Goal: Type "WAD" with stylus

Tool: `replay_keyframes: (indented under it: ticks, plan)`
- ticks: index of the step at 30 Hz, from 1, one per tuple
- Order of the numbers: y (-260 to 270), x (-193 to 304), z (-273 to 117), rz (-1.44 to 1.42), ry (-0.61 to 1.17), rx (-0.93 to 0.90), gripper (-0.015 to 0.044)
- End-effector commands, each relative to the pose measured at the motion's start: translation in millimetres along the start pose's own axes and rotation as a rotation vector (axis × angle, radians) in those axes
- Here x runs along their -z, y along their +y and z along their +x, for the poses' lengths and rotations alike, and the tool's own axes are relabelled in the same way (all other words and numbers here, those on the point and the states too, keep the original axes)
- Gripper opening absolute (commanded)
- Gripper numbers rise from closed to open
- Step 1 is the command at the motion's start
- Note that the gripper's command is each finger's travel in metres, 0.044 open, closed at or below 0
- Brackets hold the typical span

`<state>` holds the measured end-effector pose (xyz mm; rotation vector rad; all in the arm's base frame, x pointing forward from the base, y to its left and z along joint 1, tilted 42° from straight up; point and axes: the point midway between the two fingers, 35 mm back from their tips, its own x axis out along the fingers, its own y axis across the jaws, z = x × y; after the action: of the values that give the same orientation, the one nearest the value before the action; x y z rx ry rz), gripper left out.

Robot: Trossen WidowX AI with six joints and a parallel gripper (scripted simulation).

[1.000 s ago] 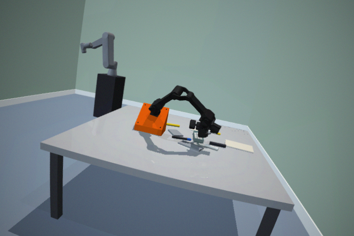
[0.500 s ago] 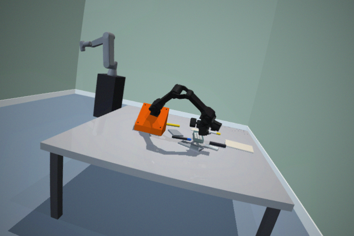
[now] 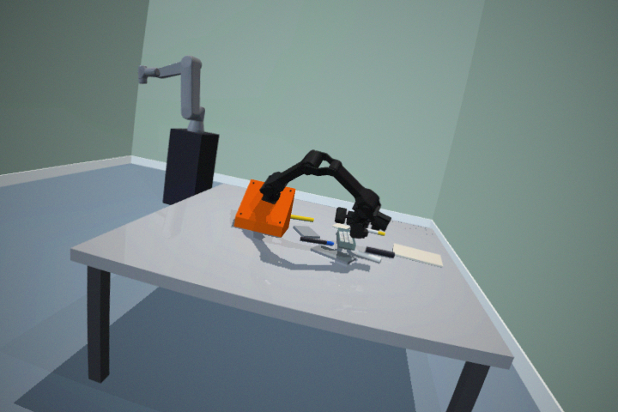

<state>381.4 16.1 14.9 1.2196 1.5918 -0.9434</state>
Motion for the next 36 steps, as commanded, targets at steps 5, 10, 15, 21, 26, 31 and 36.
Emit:
replay_keyframes:
  ticks: [5,10,15,21,26,31,36]
  plan:
    - [0.5,-9.7,4.5,0.005,0.002,0.000,0.0000]
    - [0.5,-9.7,4.5,0.005,0.002,0.000,0.0000]
    - [0.5,-9.7,4.5,0.005,0.002,0.000,0.0000]
    - [2.1,-10.6,4.2,0.005,0.002,0.000,0.0079]
    - [2.9,-11.2,4.1,0.005,0.002,0.000,0.0081]
    - [2.9,-12.4,4.8,0.005,0.002,0.000,0.0081]
    - [2.9,-14.9,6.2,0.005,0.002,0.000,0.0081]
